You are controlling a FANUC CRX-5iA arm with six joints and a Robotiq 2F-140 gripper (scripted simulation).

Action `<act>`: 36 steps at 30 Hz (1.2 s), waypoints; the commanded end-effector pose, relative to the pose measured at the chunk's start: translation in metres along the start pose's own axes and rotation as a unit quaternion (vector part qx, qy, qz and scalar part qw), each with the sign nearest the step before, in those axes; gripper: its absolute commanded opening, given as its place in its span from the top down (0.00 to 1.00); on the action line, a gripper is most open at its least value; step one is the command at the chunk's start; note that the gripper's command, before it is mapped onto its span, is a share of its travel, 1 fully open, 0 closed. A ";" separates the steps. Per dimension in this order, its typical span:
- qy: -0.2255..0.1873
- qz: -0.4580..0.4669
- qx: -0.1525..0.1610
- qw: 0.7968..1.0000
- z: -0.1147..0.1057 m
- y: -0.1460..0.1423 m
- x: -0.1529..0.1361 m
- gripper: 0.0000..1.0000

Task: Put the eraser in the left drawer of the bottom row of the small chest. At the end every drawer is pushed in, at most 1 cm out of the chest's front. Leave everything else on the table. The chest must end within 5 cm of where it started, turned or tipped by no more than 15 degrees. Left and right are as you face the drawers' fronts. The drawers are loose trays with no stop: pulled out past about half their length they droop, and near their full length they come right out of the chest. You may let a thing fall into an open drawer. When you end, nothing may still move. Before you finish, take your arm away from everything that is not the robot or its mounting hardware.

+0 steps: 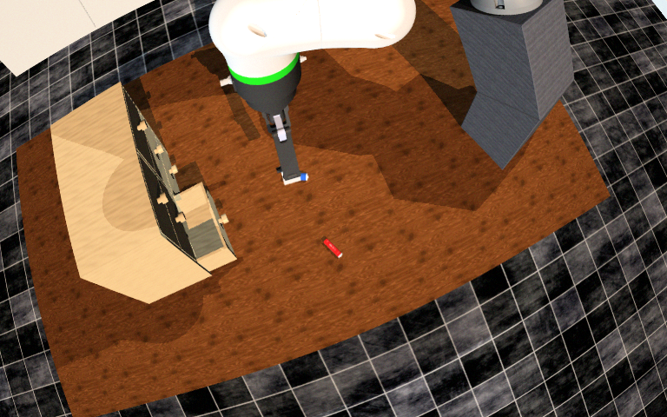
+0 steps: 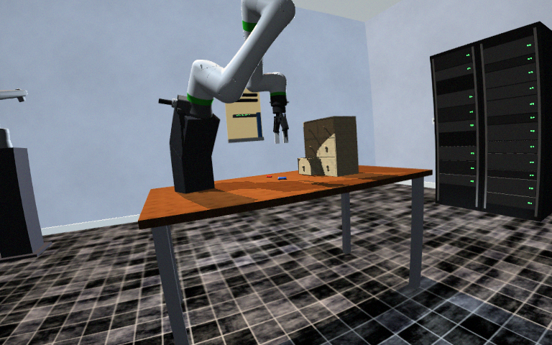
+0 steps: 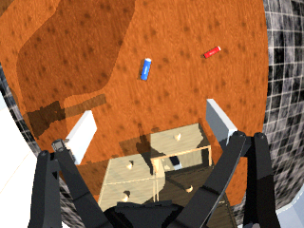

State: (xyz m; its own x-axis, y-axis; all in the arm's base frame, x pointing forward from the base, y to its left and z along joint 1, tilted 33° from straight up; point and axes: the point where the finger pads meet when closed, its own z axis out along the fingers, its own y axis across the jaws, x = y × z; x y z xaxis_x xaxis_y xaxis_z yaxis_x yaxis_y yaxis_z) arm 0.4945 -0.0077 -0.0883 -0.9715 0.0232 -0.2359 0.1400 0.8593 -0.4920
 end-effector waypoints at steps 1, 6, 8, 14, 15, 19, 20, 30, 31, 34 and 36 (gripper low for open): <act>-0.004 0.120 0.001 0.993 -0.005 0.003 0.007 0.00; -0.002 0.192 0.000 0.981 -0.008 0.005 0.014 0.00; -0.001 0.271 -0.001 0.963 -0.011 0.006 0.019 0.00; 0.010 0.387 -0.005 0.922 -0.020 0.010 0.037 0.00; 0.012 0.406 -0.005 0.914 -0.022 0.010 0.040 0.00; 0.020 0.481 -0.005 0.876 -0.027 0.012 0.053 0.00; 0.022 0.500 -0.005 0.866 -0.029 0.012 0.056 0.00; 0.039 0.663 -0.003 0.747 -0.037 0.014 0.079 0.00; 0.040 0.679 -0.002 0.733 -0.038 0.014 0.081 0.00; 0.045 0.724 0.000 0.689 -0.040 0.014 0.086 0.00; 0.048 0.752 0.001 0.657 -0.041 0.014 0.089 0.00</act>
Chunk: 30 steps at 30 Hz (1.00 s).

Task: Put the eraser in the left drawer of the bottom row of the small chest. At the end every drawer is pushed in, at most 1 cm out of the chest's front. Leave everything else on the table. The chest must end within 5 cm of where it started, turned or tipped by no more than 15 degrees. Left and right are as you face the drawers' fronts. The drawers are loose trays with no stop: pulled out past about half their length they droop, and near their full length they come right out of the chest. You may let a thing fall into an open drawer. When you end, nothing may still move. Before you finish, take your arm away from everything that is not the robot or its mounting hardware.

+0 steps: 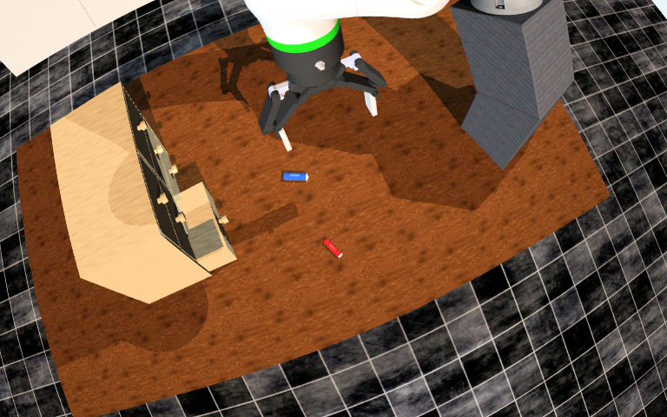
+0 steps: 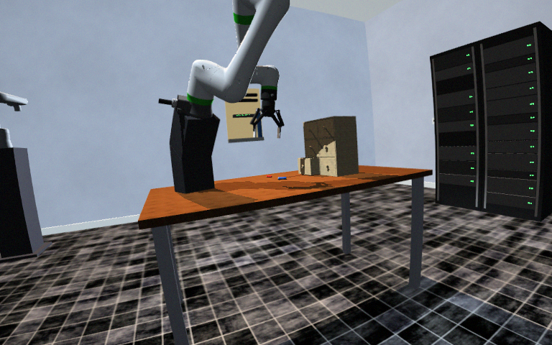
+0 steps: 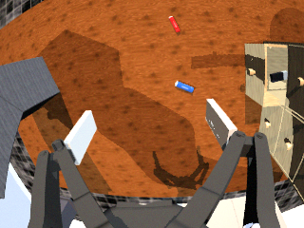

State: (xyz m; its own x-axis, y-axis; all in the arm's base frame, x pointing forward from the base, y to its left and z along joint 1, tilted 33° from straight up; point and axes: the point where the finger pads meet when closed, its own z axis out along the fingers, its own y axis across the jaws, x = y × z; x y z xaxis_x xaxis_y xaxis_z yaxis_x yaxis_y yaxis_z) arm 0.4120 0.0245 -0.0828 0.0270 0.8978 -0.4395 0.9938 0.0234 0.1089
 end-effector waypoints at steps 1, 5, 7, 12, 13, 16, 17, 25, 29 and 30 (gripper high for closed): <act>-0.001 0.138 -0.014 0.990 -0.004 -0.011 0.002 0.00; 0.003 0.220 -0.012 0.975 -0.004 -0.013 0.002 0.00; 0.005 0.256 -0.012 0.967 -0.004 -0.015 0.002 0.00; 0.009 0.353 -0.011 0.935 -0.005 -0.016 0.002 0.00; 0.009 0.373 -0.012 0.928 -0.005 -0.016 0.002 0.00; 0.010 0.429 -0.013 0.903 -0.004 -0.017 0.003 0.00; 0.010 0.448 -0.013 0.894 -0.003 -0.017 0.004 0.00; 0.021 0.582 0.014 0.813 0.026 -0.042 0.052 0.00; 0.033 0.640 0.035 0.767 0.033 -0.049 0.067 0.00; 0.048 0.650 0.060 0.756 0.041 -0.056 0.084 0.00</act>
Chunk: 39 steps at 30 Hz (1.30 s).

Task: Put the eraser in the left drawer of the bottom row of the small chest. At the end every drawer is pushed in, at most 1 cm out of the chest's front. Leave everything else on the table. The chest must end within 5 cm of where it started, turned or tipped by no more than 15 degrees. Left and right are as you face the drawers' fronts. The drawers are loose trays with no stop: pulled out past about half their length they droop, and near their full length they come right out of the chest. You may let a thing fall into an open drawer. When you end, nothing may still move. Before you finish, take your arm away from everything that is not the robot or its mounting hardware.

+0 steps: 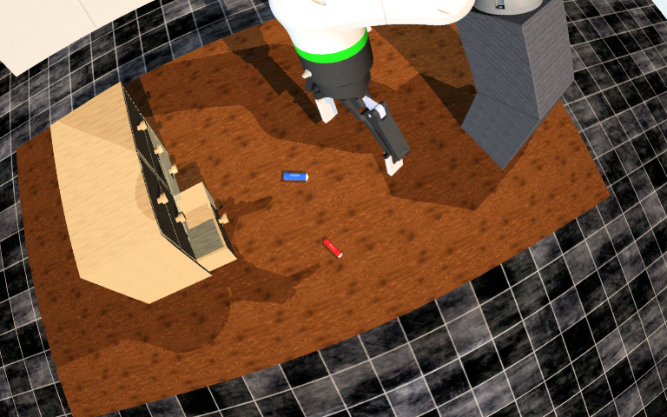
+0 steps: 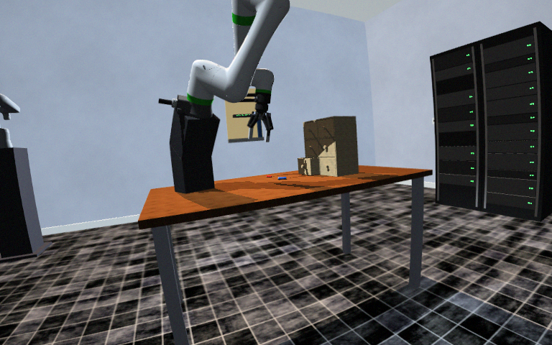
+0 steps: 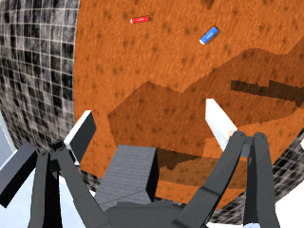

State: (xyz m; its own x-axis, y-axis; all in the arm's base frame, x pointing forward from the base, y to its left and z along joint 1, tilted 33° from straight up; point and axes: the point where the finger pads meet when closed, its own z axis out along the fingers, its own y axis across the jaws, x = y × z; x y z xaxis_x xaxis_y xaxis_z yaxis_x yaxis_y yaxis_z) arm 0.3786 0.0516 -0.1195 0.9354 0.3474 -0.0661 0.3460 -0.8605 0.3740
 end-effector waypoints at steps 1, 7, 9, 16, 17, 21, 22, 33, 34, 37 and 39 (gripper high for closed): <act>0.014 0.113 0.037 0.993 0.028 -0.046 -0.001 0.00; 0.017 0.101 0.098 0.990 0.045 -0.086 0.002 0.00; 0.024 0.096 0.131 0.987 0.053 -0.106 0.006 0.00; 0.074 0.092 0.219 0.969 0.072 -0.156 0.032 0.00; 0.074 0.092 0.219 0.969 0.072 -0.156 0.032 0.00; 0.132 0.098 0.257 0.952 0.081 -0.173 0.060 0.00; 0.132 0.098 0.257 0.952 0.081 -0.173 0.060 0.00; 0.295 0.119 0.236 0.918 0.097 -0.127 0.131 0.00; 0.303 0.119 0.225 0.918 0.098 -0.106 0.139 0.00; 0.332 0.121 0.204 0.913 0.098 -0.083 0.145 0.00; 0.351 0.121 0.185 0.910 0.098 -0.059 0.147 0.00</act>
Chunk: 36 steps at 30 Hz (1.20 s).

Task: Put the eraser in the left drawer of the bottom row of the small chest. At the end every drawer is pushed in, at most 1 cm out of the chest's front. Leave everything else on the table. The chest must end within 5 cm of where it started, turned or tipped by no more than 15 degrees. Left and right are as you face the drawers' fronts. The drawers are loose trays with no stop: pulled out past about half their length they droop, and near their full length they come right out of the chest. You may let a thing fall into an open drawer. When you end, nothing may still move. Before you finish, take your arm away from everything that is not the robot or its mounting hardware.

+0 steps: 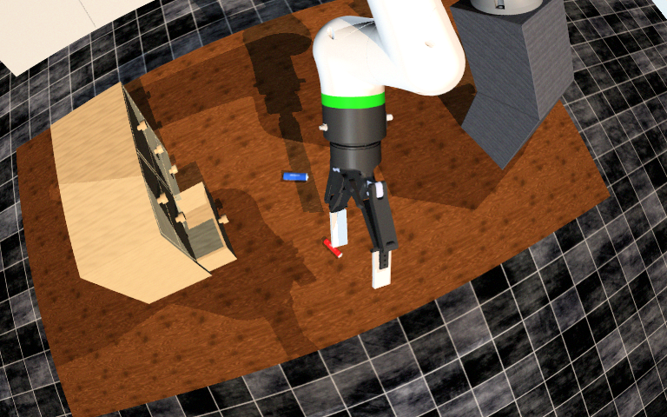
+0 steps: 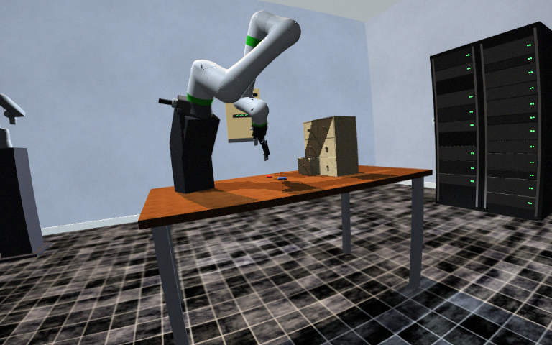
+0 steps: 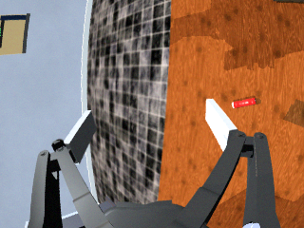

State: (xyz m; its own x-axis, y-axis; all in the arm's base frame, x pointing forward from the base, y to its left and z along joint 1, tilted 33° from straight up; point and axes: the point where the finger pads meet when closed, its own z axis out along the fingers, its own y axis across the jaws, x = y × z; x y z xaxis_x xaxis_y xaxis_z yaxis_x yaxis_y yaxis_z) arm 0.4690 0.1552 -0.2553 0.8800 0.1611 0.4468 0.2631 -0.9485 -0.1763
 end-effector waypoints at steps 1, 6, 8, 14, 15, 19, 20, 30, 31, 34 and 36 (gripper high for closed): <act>0.120 -0.036 -0.061 0.990 -0.009 0.042 0.030 0.00; 0.170 -0.062 -0.105 0.978 -0.033 0.079 0.045 0.00; 0.190 -0.076 -0.127 0.971 -0.047 0.094 0.050 0.00; 0.249 -0.120 -0.205 0.939 -0.085 0.129 0.058 0.00; 0.256 -0.128 -0.220 0.933 -0.095 0.136 0.059 0.00; 0.281 -0.152 -0.261 0.911 -0.110 0.146 0.061 0.00; 0.281 -0.152 -0.261 0.911 -0.110 0.146 0.061 0.00; 0.324 -0.187 -0.326 0.868 -0.121 0.151 0.061 1.00; 0.324 -0.187 -0.326 0.868 -0.121 0.151 0.061 1.00; 0.324 -0.187 -0.326 0.868 -0.121 0.151 0.061 1.00; 0.324 -0.187 -0.326 0.868 -0.121 0.151 0.061 1.00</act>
State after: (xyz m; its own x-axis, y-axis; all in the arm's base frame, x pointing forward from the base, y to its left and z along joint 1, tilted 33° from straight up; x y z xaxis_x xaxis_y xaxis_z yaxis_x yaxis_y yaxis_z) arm 0.5142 -0.0115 -0.1485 0.3215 0.5036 0.8019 0.0184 -0.8500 0.5264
